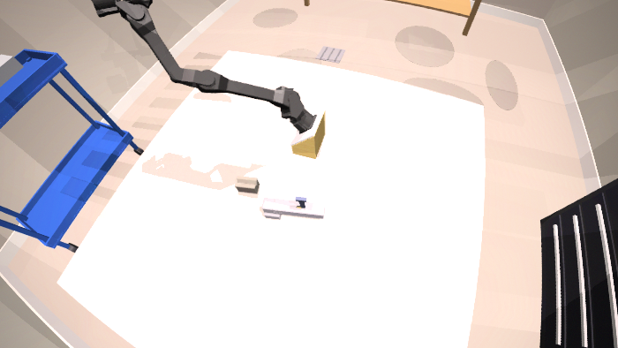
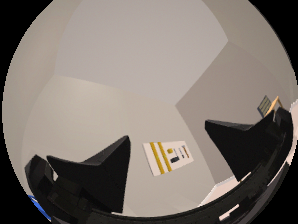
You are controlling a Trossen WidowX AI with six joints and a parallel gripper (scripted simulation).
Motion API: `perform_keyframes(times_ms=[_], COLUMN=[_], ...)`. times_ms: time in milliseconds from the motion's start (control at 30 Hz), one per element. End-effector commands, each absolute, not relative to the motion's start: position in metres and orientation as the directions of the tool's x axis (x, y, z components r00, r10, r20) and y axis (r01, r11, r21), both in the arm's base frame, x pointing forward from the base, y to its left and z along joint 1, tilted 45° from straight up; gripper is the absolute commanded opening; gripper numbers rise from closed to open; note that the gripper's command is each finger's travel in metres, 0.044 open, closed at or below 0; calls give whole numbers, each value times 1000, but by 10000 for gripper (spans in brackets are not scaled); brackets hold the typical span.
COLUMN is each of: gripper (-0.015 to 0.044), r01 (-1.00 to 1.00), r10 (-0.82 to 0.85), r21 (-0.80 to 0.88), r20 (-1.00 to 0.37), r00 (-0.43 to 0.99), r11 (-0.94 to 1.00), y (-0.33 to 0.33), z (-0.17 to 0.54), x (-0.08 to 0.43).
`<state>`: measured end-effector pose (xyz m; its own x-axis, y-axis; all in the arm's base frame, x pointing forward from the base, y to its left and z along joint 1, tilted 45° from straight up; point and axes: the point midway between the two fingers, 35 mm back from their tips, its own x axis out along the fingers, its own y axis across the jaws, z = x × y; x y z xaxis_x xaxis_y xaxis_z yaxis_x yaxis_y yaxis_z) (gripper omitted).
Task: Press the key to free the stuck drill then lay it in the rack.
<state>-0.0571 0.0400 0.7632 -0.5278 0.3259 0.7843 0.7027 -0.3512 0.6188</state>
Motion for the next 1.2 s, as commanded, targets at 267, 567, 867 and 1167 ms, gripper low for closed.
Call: perform_keyframes(times_ms=[267, 567, 867, 1167], gripper=[164, 0, 0, 0], r01=[697, 384, 109, -147], r10=[330, 564, 748, 907], r21=[623, 811, 901, 953], r20=[781, 584, 413, 193], r00=[-530, -584, -520, -375], r11=[-354, -441, -421, -264], y=[41, 118, 199, 290], z=[763, 719, 673, 608], x=[-59, -137, -159, -149])
